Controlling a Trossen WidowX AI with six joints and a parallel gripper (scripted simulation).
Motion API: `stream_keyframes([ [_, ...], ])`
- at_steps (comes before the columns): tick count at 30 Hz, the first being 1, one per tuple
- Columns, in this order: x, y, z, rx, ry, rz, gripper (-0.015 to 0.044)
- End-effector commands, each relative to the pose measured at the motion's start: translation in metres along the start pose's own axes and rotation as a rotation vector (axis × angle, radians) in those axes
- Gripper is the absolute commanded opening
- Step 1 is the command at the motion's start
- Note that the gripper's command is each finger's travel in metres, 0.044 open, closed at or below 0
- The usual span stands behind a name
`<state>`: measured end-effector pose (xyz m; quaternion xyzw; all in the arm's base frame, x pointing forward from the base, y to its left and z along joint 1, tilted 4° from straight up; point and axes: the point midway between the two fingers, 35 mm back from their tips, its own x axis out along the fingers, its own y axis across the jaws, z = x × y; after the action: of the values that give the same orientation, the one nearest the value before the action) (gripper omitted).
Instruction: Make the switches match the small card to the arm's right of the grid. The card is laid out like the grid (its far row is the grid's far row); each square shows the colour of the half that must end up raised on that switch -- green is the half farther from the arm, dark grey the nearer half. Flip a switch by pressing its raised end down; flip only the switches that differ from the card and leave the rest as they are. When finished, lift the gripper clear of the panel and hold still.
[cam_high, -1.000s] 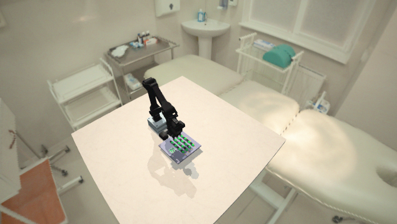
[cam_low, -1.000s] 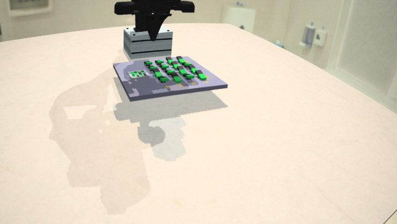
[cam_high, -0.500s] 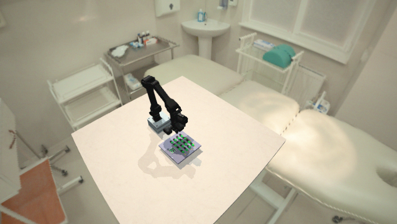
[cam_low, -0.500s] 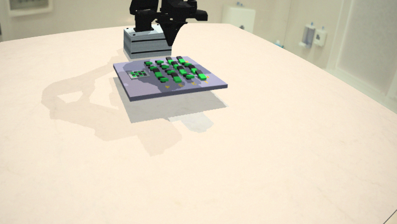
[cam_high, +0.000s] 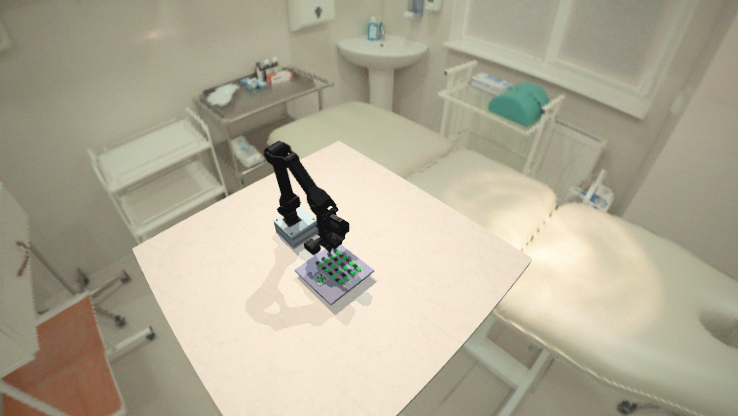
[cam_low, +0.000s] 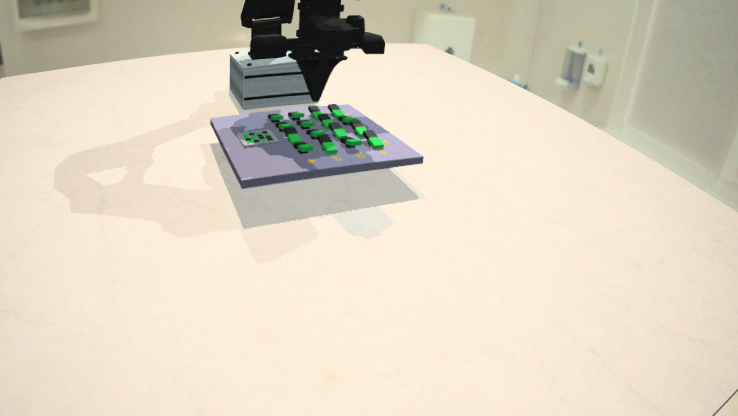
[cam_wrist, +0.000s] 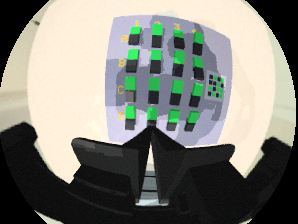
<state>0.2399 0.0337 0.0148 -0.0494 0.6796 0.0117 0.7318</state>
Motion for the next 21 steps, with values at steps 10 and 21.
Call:
stream_keyframes([
  [10, 0.0093, -0.0003, -0.0026, -0.001, 0.006, -0.001, 0.0000],
  [21, 0.0093, -0.0003, -0.0026, -0.001, 0.006, -0.001, 0.0000],
])
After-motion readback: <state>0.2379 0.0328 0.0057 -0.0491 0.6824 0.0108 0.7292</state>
